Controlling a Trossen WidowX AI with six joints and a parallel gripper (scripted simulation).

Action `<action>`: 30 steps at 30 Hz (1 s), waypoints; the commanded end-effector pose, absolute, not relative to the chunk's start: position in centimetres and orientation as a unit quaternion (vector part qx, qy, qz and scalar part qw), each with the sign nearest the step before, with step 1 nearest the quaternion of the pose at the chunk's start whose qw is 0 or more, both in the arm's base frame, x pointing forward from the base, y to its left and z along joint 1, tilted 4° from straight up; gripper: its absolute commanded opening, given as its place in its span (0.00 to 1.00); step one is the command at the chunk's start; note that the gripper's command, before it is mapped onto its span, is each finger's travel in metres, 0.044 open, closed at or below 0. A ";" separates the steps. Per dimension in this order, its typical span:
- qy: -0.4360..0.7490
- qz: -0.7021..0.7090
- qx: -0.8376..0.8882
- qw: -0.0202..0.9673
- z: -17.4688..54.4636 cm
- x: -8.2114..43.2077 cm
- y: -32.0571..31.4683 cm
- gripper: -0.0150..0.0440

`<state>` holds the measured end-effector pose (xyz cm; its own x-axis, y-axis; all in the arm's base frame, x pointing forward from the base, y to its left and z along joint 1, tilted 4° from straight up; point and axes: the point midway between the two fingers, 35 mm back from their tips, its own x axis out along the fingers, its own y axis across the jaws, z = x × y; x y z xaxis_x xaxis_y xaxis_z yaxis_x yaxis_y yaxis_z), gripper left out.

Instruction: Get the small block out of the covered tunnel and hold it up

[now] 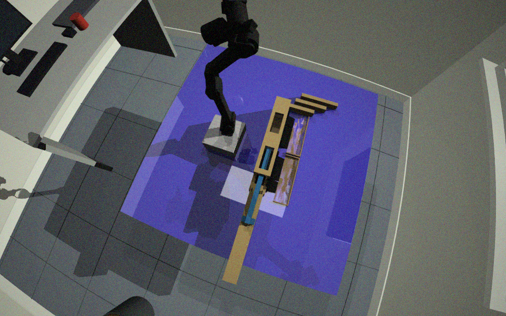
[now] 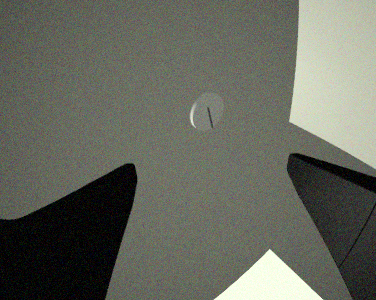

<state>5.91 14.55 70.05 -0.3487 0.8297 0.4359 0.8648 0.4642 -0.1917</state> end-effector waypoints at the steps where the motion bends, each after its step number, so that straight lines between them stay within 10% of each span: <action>1: -0.820 -0.036 -0.516 0.243 70.0 5.9 14.6 0.98; 30: -0.252 0.328 -0.165 0.895 54.7 33.2 14.5 1.00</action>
